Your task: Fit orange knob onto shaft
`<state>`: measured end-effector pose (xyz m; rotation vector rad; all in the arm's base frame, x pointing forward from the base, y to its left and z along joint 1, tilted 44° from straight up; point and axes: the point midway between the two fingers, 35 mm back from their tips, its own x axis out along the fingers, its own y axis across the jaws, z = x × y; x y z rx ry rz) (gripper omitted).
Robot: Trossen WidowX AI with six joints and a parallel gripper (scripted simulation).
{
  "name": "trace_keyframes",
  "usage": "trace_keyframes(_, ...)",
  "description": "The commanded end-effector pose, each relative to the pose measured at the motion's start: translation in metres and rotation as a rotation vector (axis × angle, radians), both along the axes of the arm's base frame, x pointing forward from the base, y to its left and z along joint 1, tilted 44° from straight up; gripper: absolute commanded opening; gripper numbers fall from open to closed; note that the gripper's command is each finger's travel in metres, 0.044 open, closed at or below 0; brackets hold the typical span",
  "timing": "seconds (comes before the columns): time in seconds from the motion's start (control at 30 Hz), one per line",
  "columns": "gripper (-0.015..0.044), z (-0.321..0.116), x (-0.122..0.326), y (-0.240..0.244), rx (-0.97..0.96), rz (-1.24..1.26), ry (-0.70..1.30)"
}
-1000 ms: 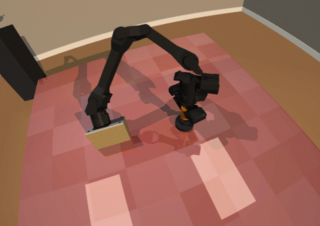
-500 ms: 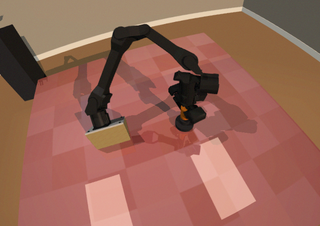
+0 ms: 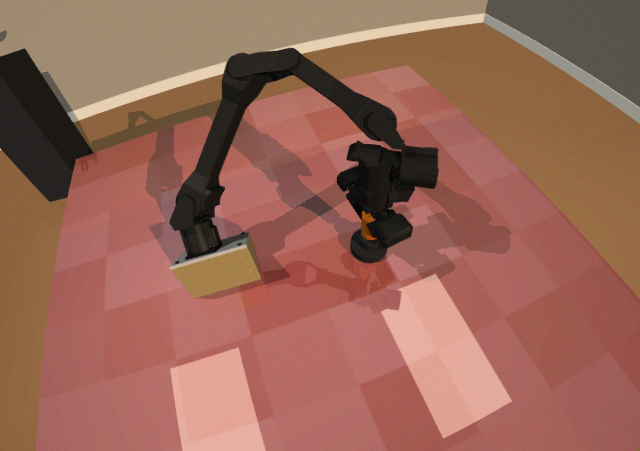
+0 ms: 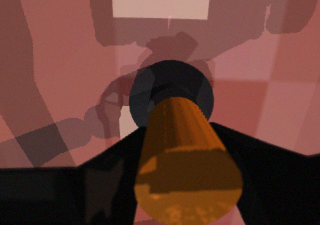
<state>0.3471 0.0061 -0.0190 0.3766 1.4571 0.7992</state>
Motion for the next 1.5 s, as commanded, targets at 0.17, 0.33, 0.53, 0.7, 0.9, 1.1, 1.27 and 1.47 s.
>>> trace_keyframes(0.17,0.0,0.0024,0.0016,-0.0009,0.013,0.126,-0.119)
trace_keyframes(0.33,0.0,0.0018,0.0016,0.0,0.017,0.156,-0.147)
trace_keyframes(0.53,0.0,-0.0003,0.0008,0.0008,0.017,0.156,-0.147)
trace_keyframes(0.7,0.0,-0.0008,-0.0007,0.0008,0.017,0.156,-0.147)
trace_keyframes(0.9,0.0,-0.0005,-0.0014,0.0012,0.017,0.156,-0.147)
trace_keyframes(1.1,0.0,-0.0005,-0.0009,0.0019,0.017,0.156,-0.147)
trace_keyframes(1.27,0.0,-0.0008,-0.0003,0.0022,0.017,0.156,-0.147)
trace_keyframes(1.47,0.0,0.0004,0.0001,0.0014,0.017,0.156,-0.147)
